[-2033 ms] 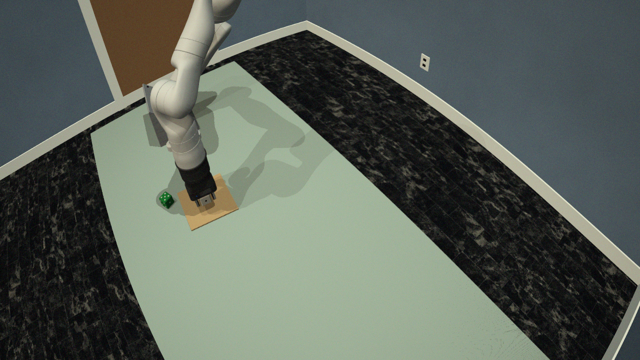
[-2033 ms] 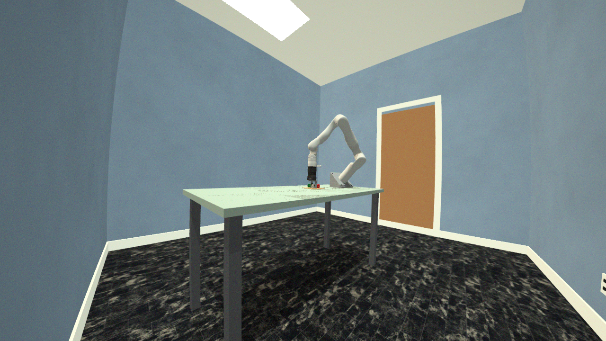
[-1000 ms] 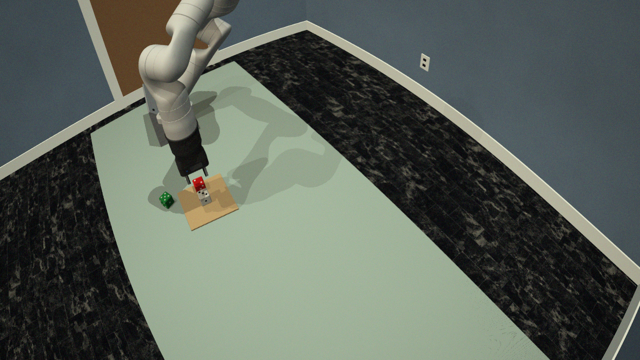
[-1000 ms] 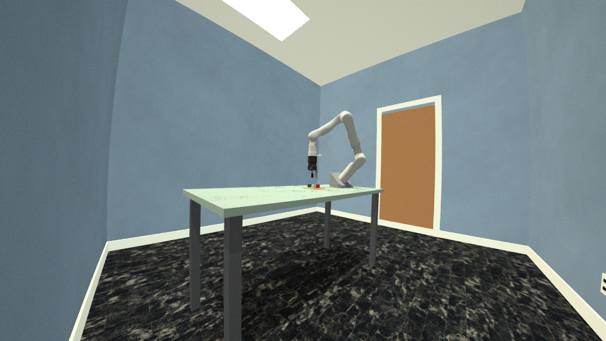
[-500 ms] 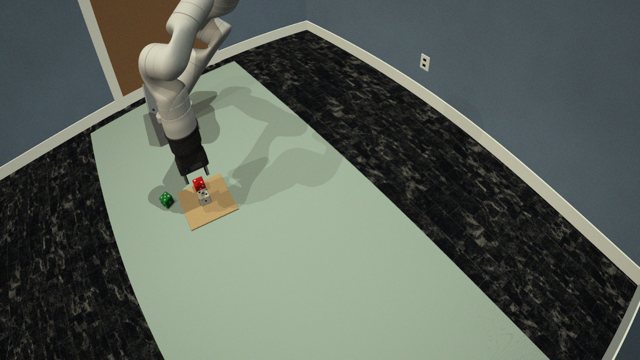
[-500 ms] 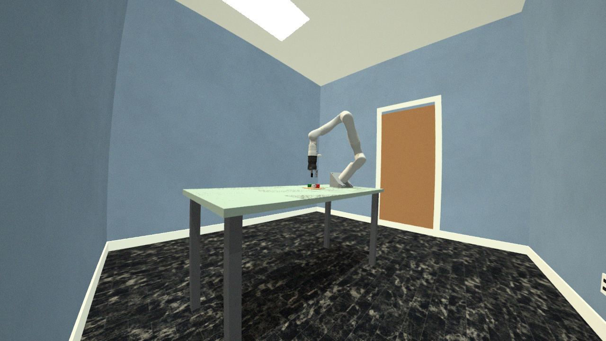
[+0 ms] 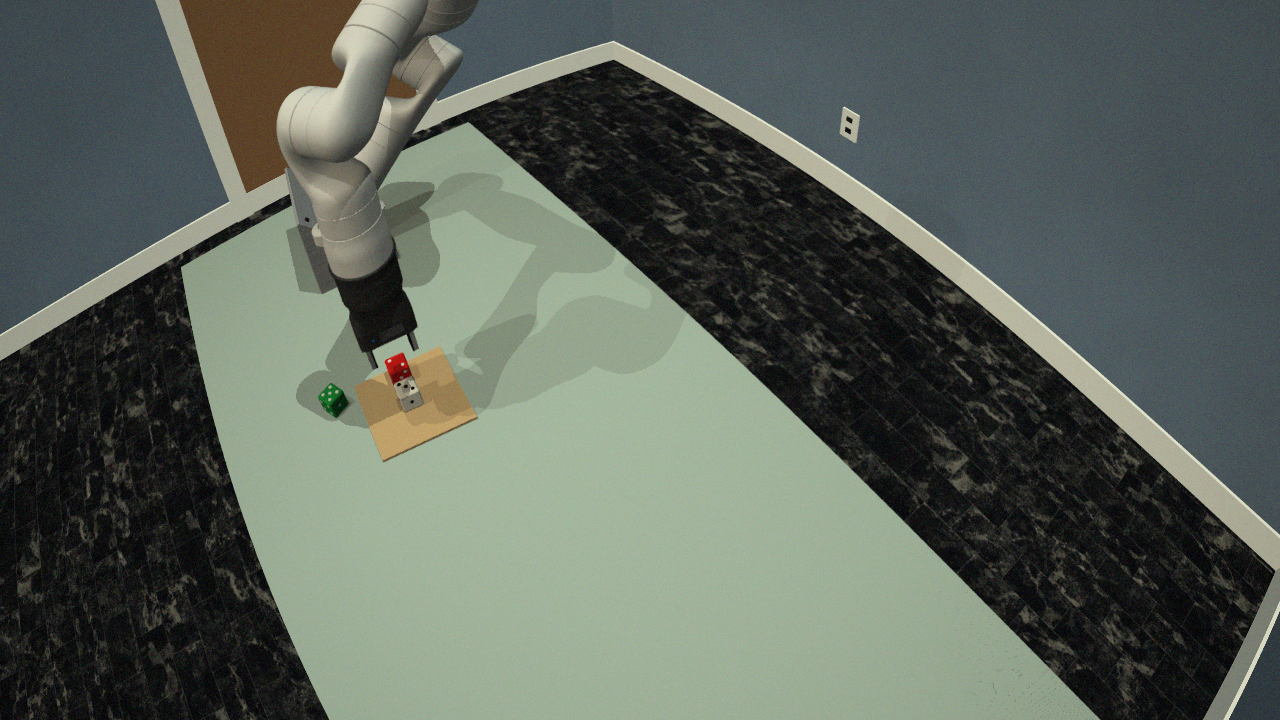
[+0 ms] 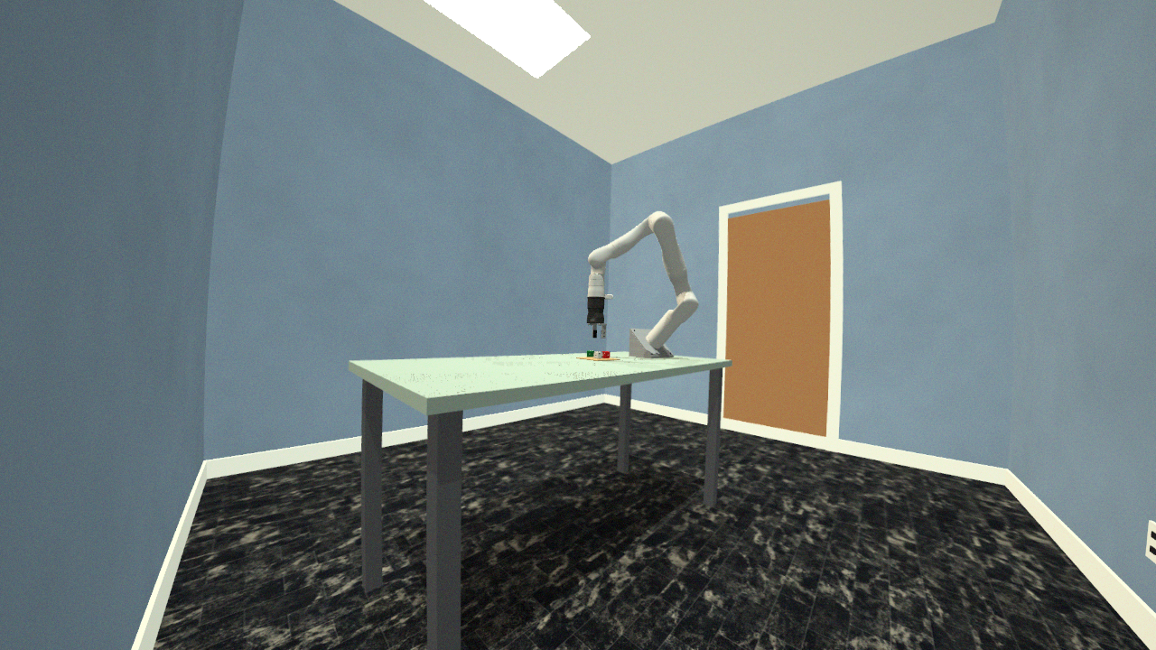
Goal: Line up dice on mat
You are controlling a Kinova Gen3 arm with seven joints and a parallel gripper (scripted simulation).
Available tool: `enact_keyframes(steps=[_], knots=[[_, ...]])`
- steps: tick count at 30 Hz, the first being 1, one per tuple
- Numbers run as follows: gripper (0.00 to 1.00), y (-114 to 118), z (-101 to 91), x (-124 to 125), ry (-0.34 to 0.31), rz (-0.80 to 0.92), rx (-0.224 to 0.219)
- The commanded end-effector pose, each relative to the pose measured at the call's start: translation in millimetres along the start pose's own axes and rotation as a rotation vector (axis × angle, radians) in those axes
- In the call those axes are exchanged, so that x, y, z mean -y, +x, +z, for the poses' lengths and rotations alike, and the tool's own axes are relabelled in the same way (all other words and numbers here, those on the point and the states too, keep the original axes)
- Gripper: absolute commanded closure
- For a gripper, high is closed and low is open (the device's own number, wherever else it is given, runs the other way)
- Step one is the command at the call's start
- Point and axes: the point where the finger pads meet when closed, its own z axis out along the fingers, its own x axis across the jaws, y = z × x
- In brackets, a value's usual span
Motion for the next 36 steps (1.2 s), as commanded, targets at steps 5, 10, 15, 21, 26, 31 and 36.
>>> enact_keyframes(steps=[5, 10, 15, 21, 26, 31, 36], knots=[[0.00, -2.3, -0.7, 1.3, 0.000, -0.020, 0.001], [0.00, -6.5, -0.2, 5.0, 0.005, -0.069, 0.000], [0.00, -13.3, 0.6, 10.9, 0.012, -0.151, -0.001], [0.00, -20.4, 1.5, 16.9, 0.020, -0.241, -0.004], [0.00, -31.0, 2.7, 25.3, 0.029, -0.383, -0.008], [0.00, -42.9, 4.1, 34.0, 0.037, -0.554, -0.015], [0.00, -50.3, 4.9, 38.8, 0.040, -0.668, -0.020]])
